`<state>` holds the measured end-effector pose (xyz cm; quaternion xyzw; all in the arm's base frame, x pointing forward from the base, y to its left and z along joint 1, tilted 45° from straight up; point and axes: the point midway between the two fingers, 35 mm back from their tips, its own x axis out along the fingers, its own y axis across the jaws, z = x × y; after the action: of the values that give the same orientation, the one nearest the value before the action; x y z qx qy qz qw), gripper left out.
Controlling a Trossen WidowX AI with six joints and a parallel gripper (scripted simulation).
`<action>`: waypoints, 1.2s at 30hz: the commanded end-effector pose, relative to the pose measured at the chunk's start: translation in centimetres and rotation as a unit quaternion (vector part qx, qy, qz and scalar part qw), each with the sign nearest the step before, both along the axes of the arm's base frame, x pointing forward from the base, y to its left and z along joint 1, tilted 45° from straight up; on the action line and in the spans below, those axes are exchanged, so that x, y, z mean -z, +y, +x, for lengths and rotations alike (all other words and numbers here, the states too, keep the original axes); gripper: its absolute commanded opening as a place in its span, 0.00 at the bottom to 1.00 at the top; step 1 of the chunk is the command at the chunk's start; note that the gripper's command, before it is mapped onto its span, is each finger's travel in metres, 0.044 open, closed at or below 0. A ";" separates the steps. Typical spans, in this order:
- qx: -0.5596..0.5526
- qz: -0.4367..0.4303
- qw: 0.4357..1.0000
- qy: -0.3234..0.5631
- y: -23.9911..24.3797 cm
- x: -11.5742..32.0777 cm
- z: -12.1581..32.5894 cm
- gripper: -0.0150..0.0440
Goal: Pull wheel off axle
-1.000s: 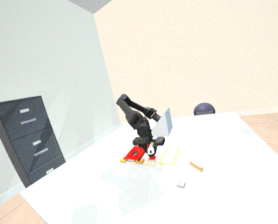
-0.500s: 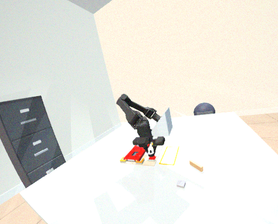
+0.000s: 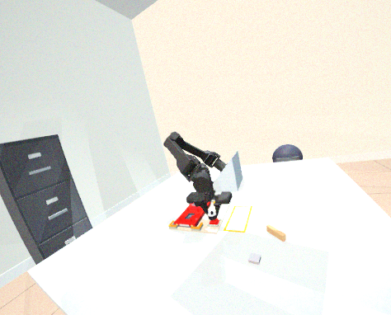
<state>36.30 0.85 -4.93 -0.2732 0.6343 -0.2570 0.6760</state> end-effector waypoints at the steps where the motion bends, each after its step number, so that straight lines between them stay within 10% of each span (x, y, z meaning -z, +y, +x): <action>1: -0.002 0.001 1.000 -0.001 0.3 -0.2 0.0 0.25; 36: -0.004 0.001 1.000 -0.003 1.1 -1.1 -0.1 0.25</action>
<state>36.38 0.92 -4.62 -0.2679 0.6339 -0.2634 0.6760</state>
